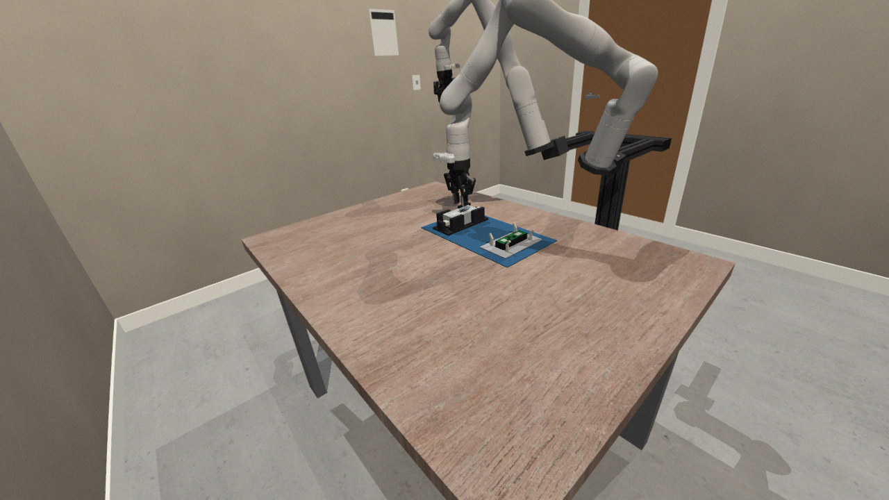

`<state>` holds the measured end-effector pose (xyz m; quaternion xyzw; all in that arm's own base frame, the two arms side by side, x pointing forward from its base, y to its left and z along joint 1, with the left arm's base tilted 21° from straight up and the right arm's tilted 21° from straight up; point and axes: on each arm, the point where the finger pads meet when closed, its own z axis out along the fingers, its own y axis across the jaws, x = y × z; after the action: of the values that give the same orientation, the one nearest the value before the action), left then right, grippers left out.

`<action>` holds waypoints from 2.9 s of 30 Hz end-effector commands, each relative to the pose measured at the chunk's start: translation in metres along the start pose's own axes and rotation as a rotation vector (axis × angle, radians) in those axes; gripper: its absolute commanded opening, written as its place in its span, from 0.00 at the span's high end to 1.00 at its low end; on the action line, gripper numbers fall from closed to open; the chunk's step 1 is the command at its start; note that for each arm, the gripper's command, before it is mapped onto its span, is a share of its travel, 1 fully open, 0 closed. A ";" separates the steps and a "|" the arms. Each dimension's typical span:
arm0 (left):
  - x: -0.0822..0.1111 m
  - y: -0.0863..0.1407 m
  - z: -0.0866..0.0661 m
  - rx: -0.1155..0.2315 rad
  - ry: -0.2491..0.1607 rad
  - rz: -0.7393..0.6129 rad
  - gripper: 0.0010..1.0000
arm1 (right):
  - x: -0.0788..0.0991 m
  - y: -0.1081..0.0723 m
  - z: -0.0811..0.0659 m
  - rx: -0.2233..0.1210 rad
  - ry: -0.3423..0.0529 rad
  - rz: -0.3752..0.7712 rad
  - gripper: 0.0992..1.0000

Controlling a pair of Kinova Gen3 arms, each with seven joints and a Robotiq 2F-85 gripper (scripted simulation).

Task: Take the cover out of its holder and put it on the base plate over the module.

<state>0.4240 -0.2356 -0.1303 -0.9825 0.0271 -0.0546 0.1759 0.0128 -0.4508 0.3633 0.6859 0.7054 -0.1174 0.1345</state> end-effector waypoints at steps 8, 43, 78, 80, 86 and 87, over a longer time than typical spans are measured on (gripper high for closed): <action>0.001 0.001 -0.001 -0.002 0.002 0.000 1.00 | 0.000 0.000 -0.001 0.000 -0.001 0.000 0.00; 0.001 0.001 -0.001 -0.002 0.002 0.000 0.00 | 0.000 0.000 -0.001 0.000 -0.001 0.000 0.00; 0.001 0.001 0.034 -0.002 0.002 0.000 0.00 | 0.000 0.000 -0.001 0.000 -0.001 0.000 0.00; 0.001 0.001 0.044 -0.002 0.002 0.000 0.00 | 0.000 0.000 -0.001 0.000 -0.001 0.000 0.00; 0.001 0.001 0.049 -0.002 0.002 0.000 0.00 | 0.000 0.000 -0.001 0.000 -0.001 0.000 0.00; 0.001 0.001 0.049 -0.002 0.002 0.000 0.00 | 0.000 0.000 -0.001 0.000 -0.001 0.000 0.00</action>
<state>0.4299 -0.2186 -0.1768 -0.9825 0.0270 -0.0546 0.1758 0.0128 -0.4508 0.3633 0.6859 0.7054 -0.1174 0.1345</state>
